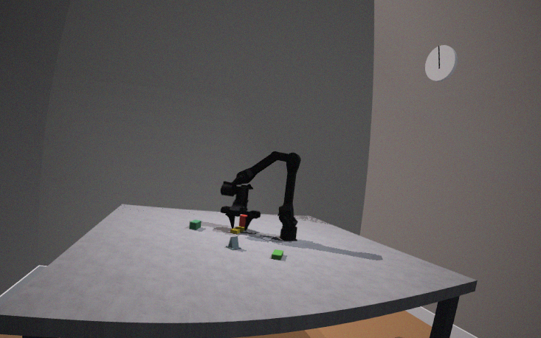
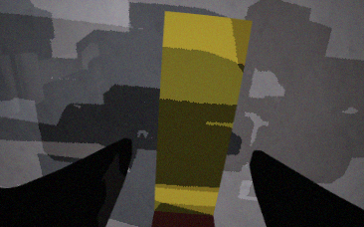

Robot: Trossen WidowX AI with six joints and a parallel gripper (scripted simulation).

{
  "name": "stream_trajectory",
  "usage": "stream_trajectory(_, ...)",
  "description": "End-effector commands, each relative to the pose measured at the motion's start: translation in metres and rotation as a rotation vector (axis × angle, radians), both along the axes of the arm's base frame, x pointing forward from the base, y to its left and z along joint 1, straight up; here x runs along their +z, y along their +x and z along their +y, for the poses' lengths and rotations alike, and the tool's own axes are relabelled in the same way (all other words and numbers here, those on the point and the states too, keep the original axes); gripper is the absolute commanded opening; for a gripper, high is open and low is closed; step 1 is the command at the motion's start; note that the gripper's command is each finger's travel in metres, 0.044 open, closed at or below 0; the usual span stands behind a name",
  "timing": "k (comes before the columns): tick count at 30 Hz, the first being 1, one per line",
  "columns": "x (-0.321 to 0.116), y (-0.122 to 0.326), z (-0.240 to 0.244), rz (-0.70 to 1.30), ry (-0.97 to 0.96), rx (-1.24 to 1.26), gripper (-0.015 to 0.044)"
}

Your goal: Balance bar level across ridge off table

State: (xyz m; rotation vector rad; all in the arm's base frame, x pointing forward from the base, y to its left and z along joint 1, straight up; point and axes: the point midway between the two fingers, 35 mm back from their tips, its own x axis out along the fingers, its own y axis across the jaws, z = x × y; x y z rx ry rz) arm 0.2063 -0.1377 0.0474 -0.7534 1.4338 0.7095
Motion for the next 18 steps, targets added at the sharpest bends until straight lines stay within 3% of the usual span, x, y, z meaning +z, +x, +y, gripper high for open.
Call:
stream_trajectory(1,-0.0011,-0.0005,0.0010,0.000,0.006,0.005,0.0315)
stream_trajectory(7,-0.0001,0.0000,0.0000,0.000,0.000,0.000,0.0158)
stream_trajectory(16,-0.0001,0.0000,0.0000,0.000,0.000,0.000,0.0097)
stream_trajectory(18,0.0015,0.0002,-0.0001,0.000,0.000,0.000,0.0045)
